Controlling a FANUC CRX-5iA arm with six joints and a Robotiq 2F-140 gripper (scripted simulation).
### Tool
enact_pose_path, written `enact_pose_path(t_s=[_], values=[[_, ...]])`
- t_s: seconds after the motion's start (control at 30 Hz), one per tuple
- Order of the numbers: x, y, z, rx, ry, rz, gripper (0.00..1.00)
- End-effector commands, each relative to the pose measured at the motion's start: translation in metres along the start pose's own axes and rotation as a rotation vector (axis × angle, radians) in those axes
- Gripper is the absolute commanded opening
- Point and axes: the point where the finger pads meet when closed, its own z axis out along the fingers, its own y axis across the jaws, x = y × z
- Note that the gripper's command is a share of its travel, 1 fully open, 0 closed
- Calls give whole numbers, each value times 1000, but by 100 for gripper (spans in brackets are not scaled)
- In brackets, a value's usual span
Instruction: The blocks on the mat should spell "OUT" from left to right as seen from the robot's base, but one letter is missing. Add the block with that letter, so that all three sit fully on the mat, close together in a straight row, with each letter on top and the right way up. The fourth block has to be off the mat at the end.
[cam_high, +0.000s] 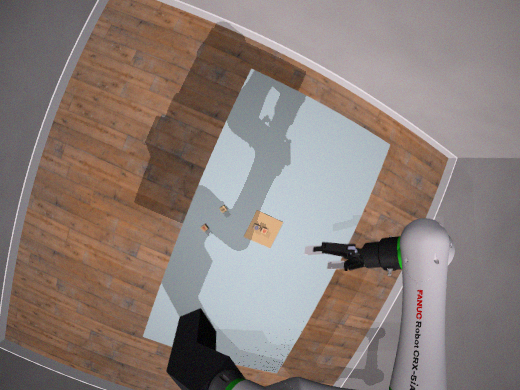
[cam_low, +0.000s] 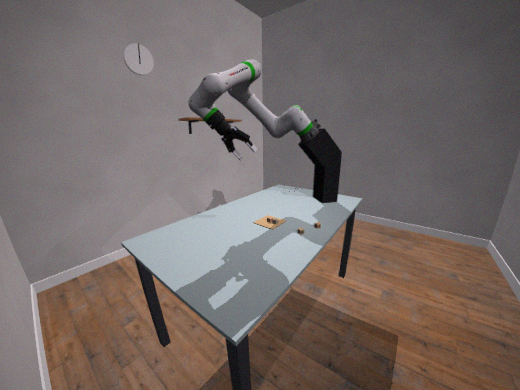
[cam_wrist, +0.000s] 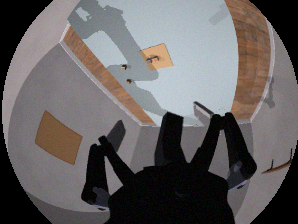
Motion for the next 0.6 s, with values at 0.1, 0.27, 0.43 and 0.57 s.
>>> enact_pose_path(t_s=[0.1,0.27,0.43,0.57], values=[[17,8,22,-34,20,-148,100],[32,16,43,-70,35,-290,100],[46,24,63,-107,45,-432,100],[56,29,79,-136,49,-547,100]])
